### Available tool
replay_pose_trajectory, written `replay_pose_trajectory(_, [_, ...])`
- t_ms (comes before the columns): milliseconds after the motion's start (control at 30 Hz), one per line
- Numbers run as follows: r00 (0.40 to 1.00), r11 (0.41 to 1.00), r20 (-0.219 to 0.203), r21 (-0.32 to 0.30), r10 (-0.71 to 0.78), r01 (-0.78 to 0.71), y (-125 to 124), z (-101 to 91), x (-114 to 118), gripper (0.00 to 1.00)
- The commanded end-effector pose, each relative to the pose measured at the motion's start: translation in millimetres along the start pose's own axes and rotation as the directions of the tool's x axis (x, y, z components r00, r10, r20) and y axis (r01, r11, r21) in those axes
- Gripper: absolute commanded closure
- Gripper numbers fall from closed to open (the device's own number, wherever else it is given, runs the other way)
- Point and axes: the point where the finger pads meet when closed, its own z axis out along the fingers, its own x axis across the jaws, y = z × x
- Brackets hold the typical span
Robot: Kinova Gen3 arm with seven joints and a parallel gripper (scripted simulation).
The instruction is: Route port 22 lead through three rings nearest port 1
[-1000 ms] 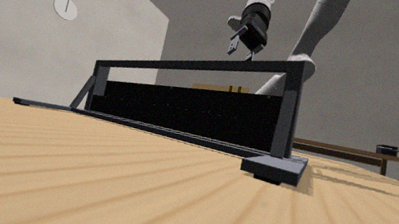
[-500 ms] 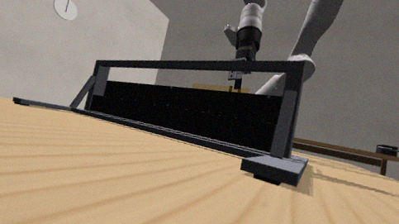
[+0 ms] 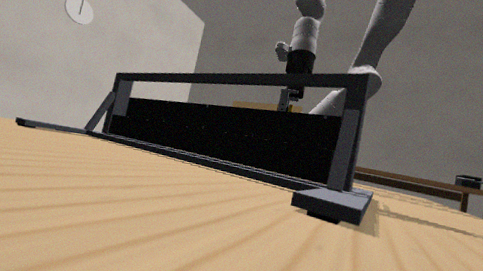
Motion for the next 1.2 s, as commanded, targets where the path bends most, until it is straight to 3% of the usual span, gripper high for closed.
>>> replay_pose_trajectory(0, [1.0, 1.0, -0.017, 0.005, -0.02, 0.02, 1, 1.6, 7, 0.0])
replay_pose_trajectory(533, [0.996, 0.997, -0.051, 0.016, -0.069, 0.07, 1, 3.7, 20, 0.0])
replay_pose_trajectory(567, [0.996, 0.997, -0.051, 0.016, -0.069, 0.07, 1, 3.7, 20, 1.0])
replay_pose_trajectory(1167, [0.996, 0.997, -0.051, 0.016, -0.069, 0.07, 1, 3.7, 20, 1.0])
